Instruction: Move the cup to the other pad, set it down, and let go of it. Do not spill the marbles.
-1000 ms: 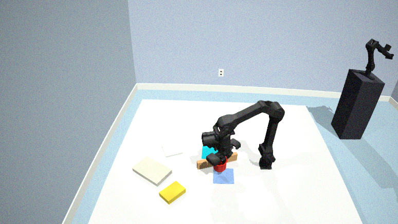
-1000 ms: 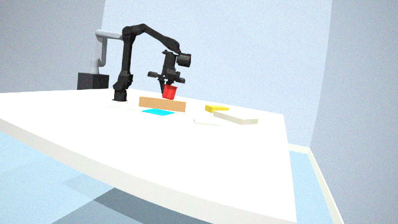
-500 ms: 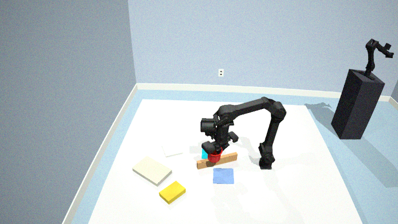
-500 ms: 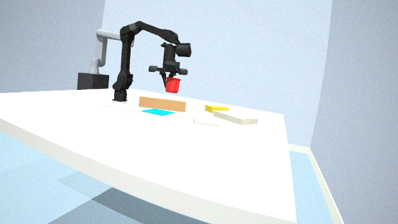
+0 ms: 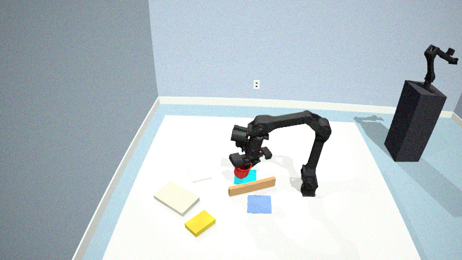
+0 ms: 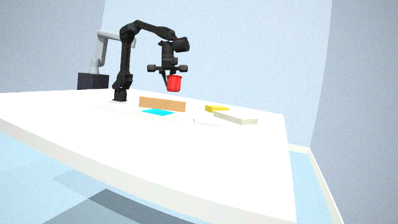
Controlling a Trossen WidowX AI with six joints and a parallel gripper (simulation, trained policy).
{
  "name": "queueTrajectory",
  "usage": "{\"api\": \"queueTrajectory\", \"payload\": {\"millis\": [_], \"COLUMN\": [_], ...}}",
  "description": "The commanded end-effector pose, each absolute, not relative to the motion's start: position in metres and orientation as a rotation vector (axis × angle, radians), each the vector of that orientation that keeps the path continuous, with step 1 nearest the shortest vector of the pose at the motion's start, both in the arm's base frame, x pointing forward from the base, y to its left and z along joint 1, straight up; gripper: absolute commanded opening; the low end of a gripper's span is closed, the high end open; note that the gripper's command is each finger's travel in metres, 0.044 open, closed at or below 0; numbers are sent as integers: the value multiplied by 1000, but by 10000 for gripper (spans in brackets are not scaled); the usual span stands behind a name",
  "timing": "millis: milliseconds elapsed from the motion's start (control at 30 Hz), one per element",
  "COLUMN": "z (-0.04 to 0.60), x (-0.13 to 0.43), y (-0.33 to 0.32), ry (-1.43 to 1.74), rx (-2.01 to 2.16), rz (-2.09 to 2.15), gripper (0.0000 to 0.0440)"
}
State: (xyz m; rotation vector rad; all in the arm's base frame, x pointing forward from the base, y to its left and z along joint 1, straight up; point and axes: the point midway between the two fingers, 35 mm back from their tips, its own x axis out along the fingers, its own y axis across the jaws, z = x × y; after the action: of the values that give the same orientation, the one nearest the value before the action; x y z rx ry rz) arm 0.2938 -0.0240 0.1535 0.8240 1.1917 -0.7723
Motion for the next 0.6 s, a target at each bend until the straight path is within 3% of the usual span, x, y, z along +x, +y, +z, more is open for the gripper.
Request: {"api": "queueTrajectory", "payload": {"millis": [0,567], "z": [151,116], "x": [297,303], "y": [-33,-78], "ry": [1176,1110], "rx": [828,879], "rz": [-785,-863], "gripper": [0,0]}}
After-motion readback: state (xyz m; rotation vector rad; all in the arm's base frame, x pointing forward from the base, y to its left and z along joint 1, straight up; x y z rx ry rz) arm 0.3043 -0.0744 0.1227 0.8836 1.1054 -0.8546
